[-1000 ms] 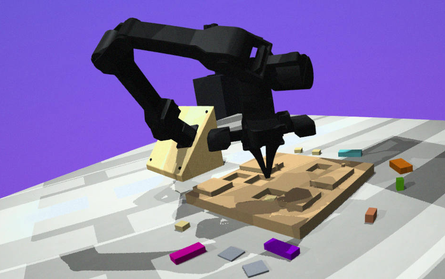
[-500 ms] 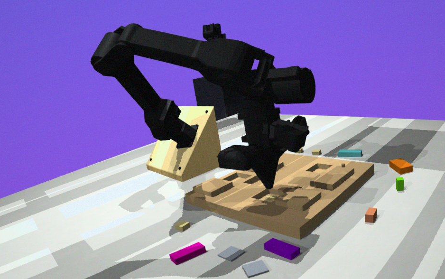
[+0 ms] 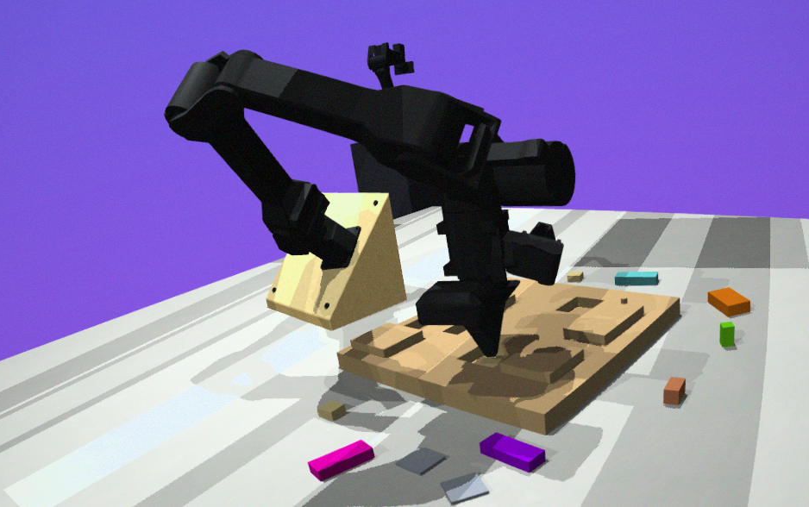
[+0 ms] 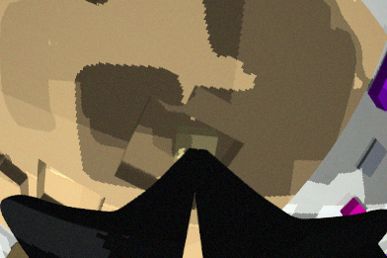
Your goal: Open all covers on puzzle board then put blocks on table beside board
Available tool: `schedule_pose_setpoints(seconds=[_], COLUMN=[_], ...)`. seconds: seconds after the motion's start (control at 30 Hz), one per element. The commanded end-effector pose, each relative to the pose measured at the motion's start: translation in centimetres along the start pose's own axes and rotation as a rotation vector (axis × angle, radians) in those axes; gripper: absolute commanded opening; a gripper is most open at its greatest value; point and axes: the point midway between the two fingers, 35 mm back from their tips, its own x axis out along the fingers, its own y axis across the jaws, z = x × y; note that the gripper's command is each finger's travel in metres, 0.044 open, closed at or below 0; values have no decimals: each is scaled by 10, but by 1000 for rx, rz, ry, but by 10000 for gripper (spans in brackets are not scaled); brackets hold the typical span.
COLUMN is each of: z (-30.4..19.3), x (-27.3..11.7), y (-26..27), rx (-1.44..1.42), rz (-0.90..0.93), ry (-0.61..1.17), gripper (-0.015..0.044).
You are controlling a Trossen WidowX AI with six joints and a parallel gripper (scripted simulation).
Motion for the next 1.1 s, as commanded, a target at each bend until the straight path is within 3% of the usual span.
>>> schedule_pose_setpoints(seconds=[0.0,1.07], z=[0,-6], x=[4,8], y=[0,13], rx=[-8,-21], rz=[-3,-3], ry=[1,2], gripper=[0,0])
